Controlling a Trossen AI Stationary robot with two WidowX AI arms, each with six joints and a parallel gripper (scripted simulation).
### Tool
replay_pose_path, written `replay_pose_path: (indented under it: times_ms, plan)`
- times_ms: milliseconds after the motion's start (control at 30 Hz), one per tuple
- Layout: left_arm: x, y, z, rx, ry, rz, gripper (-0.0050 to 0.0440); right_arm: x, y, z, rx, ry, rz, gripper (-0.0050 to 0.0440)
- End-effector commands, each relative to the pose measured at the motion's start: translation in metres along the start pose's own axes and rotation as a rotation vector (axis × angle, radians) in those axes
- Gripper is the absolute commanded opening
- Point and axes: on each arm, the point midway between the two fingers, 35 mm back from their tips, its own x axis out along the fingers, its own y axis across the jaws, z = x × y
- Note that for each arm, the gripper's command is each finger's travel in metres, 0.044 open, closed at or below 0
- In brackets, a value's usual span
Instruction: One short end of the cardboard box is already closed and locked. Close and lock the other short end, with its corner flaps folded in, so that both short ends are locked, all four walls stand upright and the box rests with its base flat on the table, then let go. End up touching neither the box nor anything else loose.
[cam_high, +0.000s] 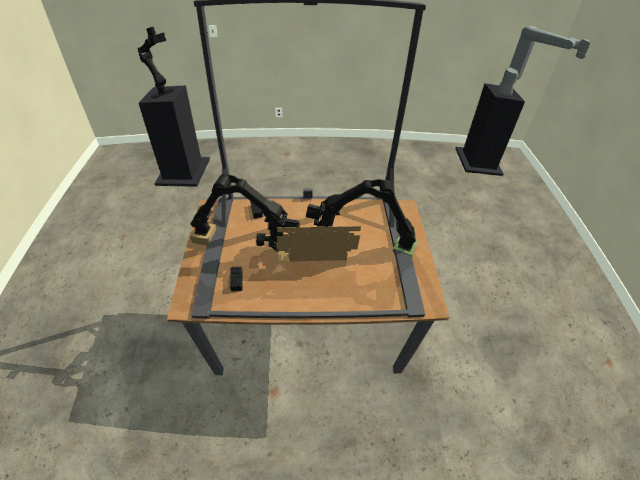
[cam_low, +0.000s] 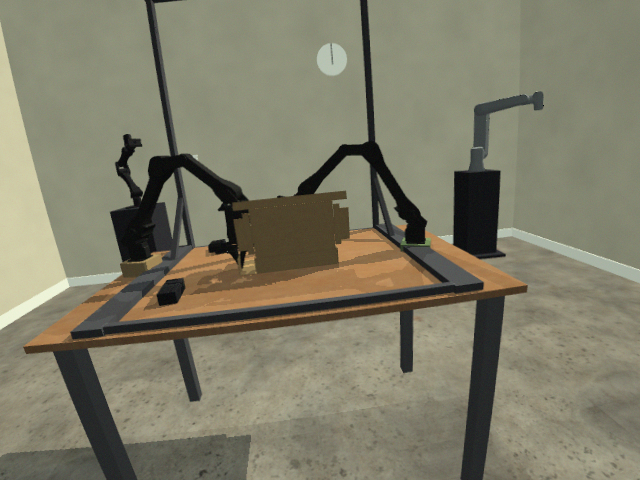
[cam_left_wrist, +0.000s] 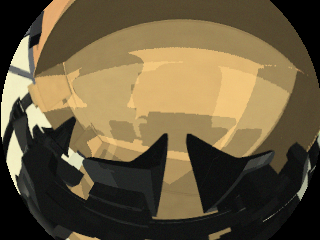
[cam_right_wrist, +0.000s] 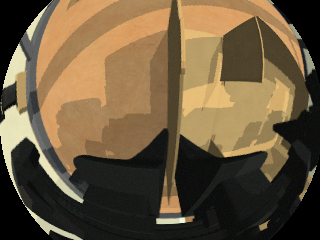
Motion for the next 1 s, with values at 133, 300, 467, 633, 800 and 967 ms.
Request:
replay_pose_path:
  times_ms: [133, 300, 467, 633, 800, 967]
  plan:
    - [0.013, -0.008, 0.007, 0.014, -0.015, -0.038, 0.0103, -0.01, -0.004, -0.001, -0.001, 0.007, -0.037, 0.0]
    - [0.013, -0.008, 0.007, 0.014, -0.015, -0.038, 0.0103, -0.015, -0.004, -0.001, -0.001, 0.007, -0.037, 0.0]
    - [0.013, -0.008, 0.007, 0.014, -0.015, -0.038, 0.0103, -0.019, -0.004, 0.0, -0.001, 0.007, -0.037, 0.0]
    - [0.013, -0.008, 0.006, 0.014, -0.015, -0.038, 0.0103, -0.024, -0.002, 0.001, -0.004, 0.005, -0.036, 0.0]
    - [0.013, -0.008, 0.006, 0.014, -0.015, -0.038, 0.0103, -0.035, -0.002, 0.002, -0.004, 0.005, -0.036, 0.0]
    - [0.013, -0.008, 0.006, 0.014, -0.015, -0.038, 0.0103, -0.045, -0.003, 0.004, -0.004, 0.005, -0.036, 0.0]
